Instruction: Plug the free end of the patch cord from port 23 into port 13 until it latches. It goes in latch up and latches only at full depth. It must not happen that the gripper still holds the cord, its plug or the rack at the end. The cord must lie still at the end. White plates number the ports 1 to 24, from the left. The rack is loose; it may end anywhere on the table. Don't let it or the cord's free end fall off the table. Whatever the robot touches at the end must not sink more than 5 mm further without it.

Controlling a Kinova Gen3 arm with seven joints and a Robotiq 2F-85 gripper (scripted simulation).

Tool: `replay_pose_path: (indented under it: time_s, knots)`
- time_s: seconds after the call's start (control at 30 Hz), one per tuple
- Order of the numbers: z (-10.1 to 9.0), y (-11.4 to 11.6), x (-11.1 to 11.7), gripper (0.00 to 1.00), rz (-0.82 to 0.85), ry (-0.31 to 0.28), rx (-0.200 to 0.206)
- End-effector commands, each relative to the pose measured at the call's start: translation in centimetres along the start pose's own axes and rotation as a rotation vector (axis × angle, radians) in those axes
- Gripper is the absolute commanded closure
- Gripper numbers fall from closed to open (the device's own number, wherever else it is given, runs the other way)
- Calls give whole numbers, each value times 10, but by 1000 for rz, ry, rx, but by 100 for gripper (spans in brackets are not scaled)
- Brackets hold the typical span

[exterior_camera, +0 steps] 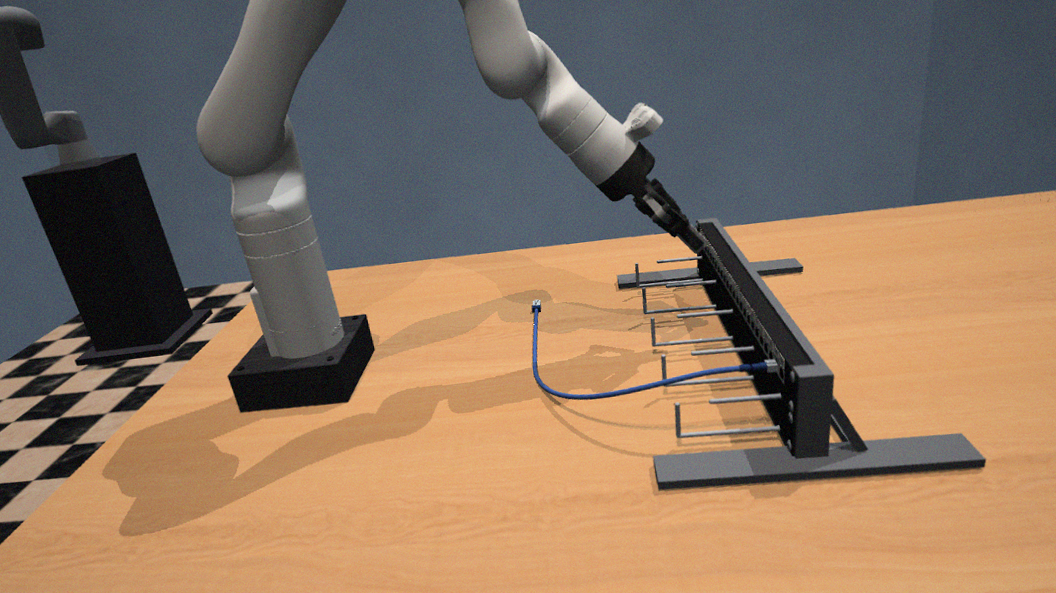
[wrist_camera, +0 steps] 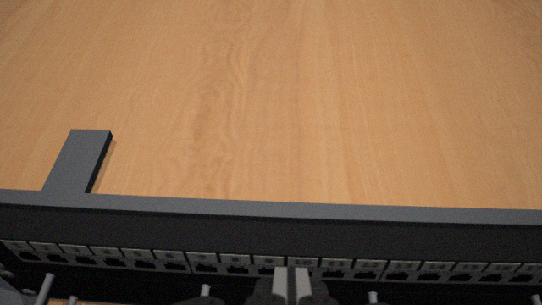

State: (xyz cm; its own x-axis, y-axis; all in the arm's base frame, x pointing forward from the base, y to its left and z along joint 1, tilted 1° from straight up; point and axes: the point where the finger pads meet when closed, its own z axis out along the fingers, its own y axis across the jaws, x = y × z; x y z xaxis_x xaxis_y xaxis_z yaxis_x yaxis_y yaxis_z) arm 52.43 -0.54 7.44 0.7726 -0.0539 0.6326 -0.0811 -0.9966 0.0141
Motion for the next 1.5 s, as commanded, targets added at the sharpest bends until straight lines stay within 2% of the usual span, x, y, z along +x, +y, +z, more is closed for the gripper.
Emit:
replay_pose_path:
  time_s: [0.0, 1.47]
  knots:
    - [0, 0, 4, 100, 5, 9, 1]
    - [-1, 1, 7, 100, 20, 14, -2]
